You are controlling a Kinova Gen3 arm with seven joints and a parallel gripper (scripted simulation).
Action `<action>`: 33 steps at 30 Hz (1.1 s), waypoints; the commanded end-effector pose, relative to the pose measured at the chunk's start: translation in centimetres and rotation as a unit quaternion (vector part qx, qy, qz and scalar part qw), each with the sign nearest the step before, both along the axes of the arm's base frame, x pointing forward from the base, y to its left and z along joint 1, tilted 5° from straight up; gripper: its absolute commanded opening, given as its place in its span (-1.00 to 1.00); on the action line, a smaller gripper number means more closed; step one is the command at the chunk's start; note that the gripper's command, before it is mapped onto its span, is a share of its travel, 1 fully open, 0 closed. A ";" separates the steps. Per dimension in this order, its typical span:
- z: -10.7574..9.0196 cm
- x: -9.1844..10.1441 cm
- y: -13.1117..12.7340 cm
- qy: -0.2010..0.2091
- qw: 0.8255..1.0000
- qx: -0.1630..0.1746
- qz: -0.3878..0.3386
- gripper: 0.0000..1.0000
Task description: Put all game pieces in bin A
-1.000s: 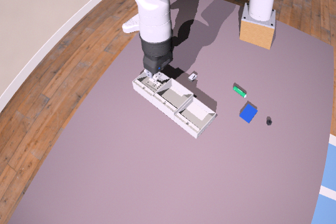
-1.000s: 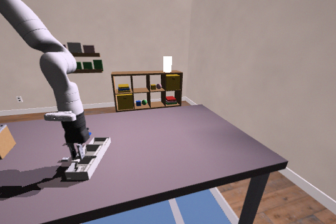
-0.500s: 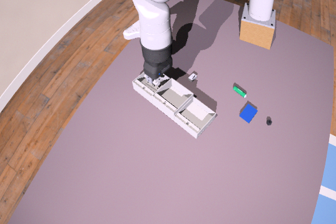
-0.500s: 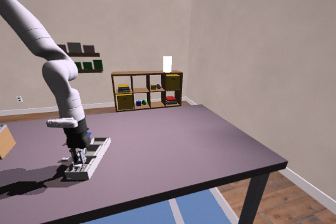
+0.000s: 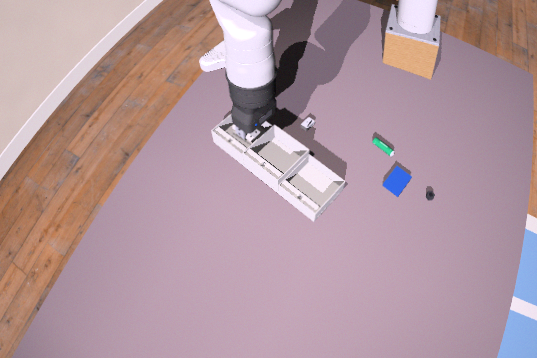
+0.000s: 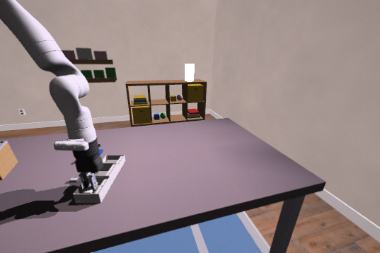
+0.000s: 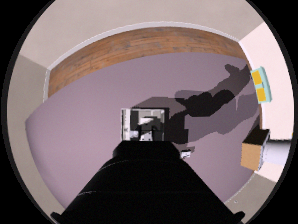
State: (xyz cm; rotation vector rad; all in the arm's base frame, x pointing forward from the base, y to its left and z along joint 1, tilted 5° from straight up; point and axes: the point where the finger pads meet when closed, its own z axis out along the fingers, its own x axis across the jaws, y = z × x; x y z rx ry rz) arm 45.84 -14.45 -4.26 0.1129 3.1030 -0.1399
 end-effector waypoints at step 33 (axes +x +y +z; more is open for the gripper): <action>0.8 0.0 0.0 0.000 1.000 0.000 0.000 0.31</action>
